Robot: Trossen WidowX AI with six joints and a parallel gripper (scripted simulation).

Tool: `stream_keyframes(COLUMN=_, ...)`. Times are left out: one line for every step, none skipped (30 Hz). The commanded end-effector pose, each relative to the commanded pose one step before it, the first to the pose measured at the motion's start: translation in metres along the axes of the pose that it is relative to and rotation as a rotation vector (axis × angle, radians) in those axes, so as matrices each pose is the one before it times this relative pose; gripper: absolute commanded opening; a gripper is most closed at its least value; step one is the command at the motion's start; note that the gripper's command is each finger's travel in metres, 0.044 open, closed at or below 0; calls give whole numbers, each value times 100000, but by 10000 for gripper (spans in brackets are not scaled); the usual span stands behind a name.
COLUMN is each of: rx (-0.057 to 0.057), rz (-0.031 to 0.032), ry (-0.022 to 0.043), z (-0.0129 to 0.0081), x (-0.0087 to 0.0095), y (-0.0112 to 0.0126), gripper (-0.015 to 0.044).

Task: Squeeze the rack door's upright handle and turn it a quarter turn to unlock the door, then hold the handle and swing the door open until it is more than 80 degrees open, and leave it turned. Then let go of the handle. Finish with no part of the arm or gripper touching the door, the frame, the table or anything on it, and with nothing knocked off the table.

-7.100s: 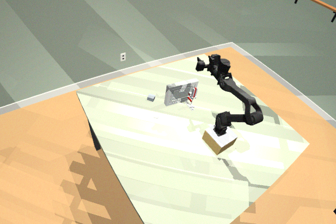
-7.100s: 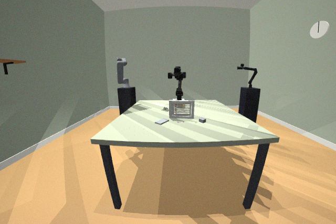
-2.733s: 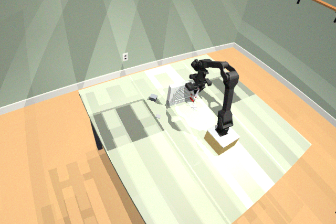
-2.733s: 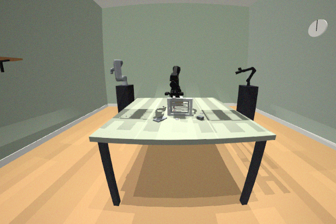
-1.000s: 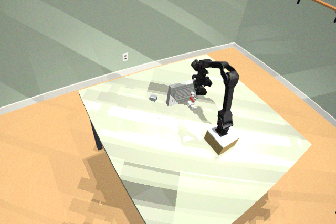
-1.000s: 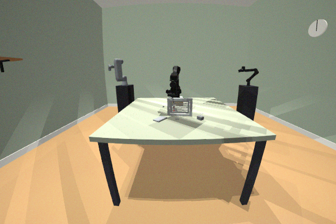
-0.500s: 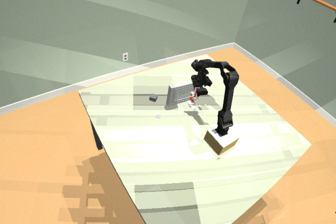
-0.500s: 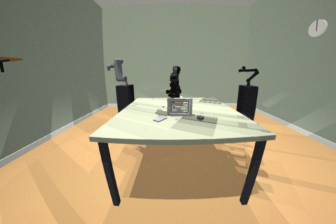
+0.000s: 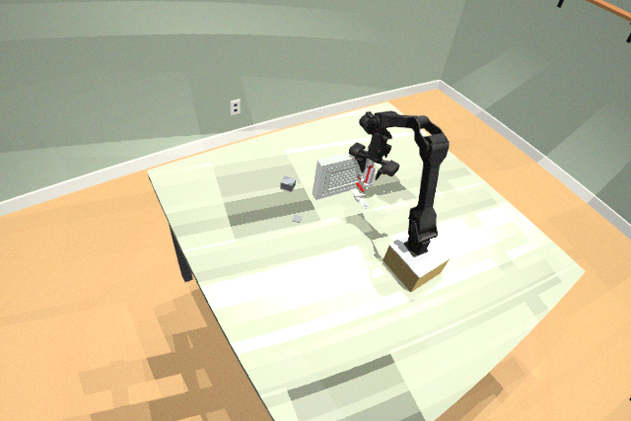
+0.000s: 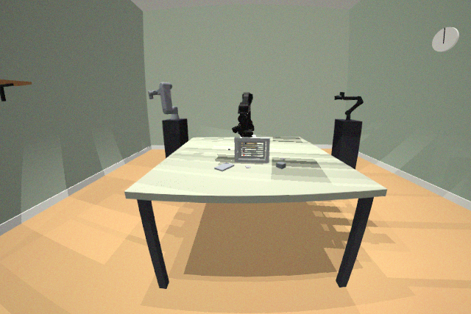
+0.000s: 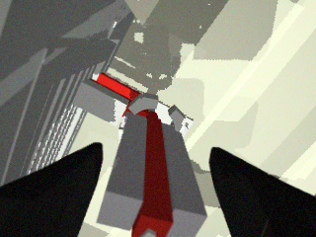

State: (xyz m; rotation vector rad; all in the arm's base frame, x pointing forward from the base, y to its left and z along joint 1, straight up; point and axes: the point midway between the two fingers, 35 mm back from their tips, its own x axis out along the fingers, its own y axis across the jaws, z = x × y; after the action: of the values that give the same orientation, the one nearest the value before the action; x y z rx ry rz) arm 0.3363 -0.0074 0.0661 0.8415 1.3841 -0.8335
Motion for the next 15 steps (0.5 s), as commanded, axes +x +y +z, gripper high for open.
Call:
stream_keyframes(rx=-20305, rz=1014, ry=-204, z=-7, x=24, y=260, gripper=282)
stream_keyframes(rx=-4955, rz=0, ry=0, z=0, x=0, y=0, gripper=282)
stream_keyframes(rx=-4955, rz=0, ry=0, z=0, x=0, y=0, gripper=282)
stream_keyframes(rx=-4955, rz=0, ry=0, z=0, x=0, y=0, gripper=282)
stream_keyframes(rx=-4955, rz=0, ry=0, z=0, x=0, y=0, gripper=282)
stream_keyframes(rx=-4955, rz=0, ry=0, z=0, x=0, y=0, gripper=282)
stream_keyframes(rx=-4955, rz=0, ry=0, z=0, x=0, y=0, gripper=282)
stream_keyframes(rx=-4955, rz=0, ry=0, z=0, x=0, y=0, gripper=282)
stream_keyframes(rx=-4955, rz=0, ry=0, z=0, x=0, y=0, gripper=282)
stream_keyframes(rx=-4954, rz=0, ry=0, z=0, x=0, y=0, gripper=282)
stream_keyframes(rx=-4955, rz=0, ry=0, z=0, x=0, y=0, gripper=282)
stream_keyframes(rx=-4955, rz=0, ry=0, z=0, x=0, y=0, gripper=282)
stream_keyframes(rx=-4955, rz=0, ry=0, z=0, x=0, y=0, gripper=282)
stream_keyframes(rx=-4955, rz=0, ry=0, z=0, x=0, y=0, gripper=282)
stream_keyframes(rx=-4955, rz=0, ry=0, z=0, x=0, y=0, gripper=282)
